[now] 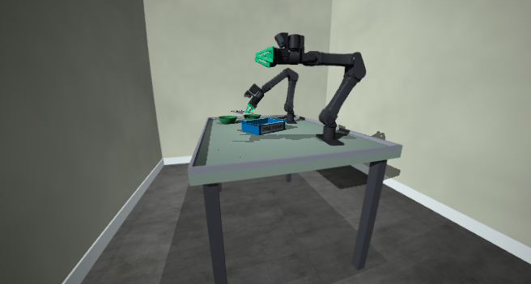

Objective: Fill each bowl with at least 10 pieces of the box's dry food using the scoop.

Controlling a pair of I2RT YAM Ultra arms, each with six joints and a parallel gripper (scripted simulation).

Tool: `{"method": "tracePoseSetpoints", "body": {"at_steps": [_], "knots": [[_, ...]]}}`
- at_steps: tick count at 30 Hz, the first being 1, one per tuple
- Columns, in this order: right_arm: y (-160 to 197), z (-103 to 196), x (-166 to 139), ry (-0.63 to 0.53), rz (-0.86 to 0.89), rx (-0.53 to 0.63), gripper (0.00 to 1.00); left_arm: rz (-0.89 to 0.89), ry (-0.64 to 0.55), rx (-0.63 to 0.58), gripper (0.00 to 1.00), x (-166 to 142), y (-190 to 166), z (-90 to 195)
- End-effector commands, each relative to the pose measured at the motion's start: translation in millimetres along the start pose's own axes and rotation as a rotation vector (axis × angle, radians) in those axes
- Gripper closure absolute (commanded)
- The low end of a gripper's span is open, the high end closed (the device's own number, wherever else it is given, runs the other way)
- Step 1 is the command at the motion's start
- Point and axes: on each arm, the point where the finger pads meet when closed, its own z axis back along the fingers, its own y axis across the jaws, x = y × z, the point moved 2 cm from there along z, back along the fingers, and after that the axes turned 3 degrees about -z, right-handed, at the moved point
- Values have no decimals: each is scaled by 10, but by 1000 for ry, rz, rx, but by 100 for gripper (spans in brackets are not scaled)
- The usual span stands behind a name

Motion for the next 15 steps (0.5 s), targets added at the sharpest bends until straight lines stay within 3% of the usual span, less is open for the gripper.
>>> {"method": "tracePoseSetpoints", "body": {"at_steps": [1,4,6,9,15], "knots": [[-112,3,291,-112,1,6,100,0,-36,2,0,135,7,44],[-148,-40,139,-78,-8,0,100,0,-36,2,0,135,7,44],[-115,60,329,-122,-7,0,100,0,-36,2,0,135,7,44],[-180,-15,249,-52,-32,-15,100,0,-36,2,0,135,7,44],[-175,86,368,-63,-29,-19,100,0,-36,2,0,135,7,44]]}}
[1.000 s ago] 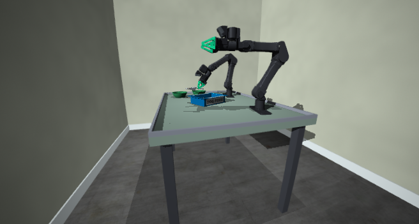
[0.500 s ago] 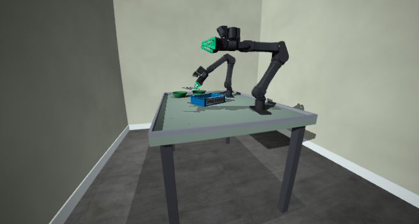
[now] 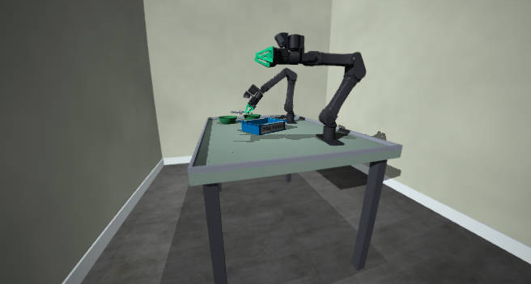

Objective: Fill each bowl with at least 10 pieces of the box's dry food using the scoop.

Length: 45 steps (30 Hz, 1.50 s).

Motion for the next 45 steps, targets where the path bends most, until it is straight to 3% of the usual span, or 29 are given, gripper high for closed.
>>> {"method": "tracePoseSetpoints", "body": {"at_steps": [1,36,45], "knots": [[-3,64,289,-44,-5,0,100,0,-36,2,0,135,7,44],[45,234,491,162,13,-9,100,0,-36,2,0,135,7,44],[50,331,606,121,14,-9,100,0,-36,2,0,135,7,44]]}}
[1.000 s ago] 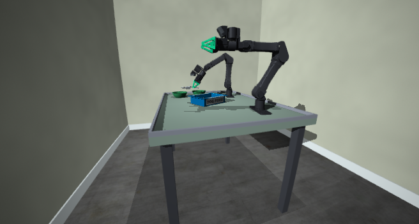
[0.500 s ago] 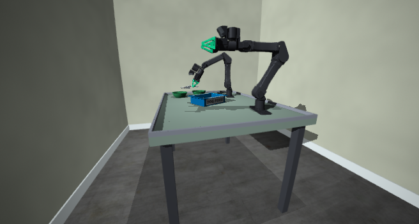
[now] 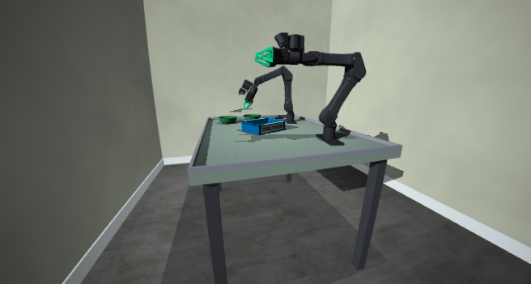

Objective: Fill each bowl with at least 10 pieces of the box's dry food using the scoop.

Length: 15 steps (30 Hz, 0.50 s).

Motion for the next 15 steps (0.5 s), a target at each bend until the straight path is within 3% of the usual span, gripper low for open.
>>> {"method": "tracePoseSetpoints", "body": {"at_steps": [1,15], "knots": [[33,230,263,-95,14,3,100,0,-36,2,0,135,7,44],[42,225,266,-95,16,4,100,0,-36,2,0,135,7,44]]}}
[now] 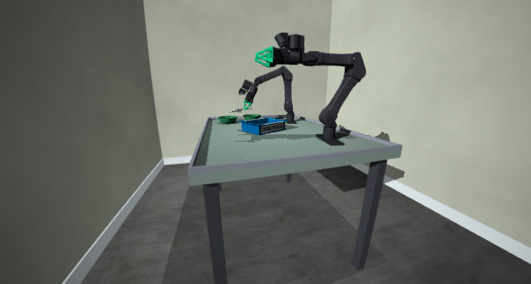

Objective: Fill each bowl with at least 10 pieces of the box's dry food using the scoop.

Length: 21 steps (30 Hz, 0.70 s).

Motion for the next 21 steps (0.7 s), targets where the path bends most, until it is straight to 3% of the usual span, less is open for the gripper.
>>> {"method": "tracePoseSetpoints", "body": {"at_steps": [1,5,7,21], "knots": [[42,223,275,-100,16,4,100,0,-36,2,0,135,7,44],[17,133,177,-57,8,0,100,0,-36,2,0,135,7,44],[44,208,264,-94,16,4,100,0,-36,2,0,135,7,44],[49,158,220,-72,18,4,100,0,-36,2,0,135,7,44]]}}
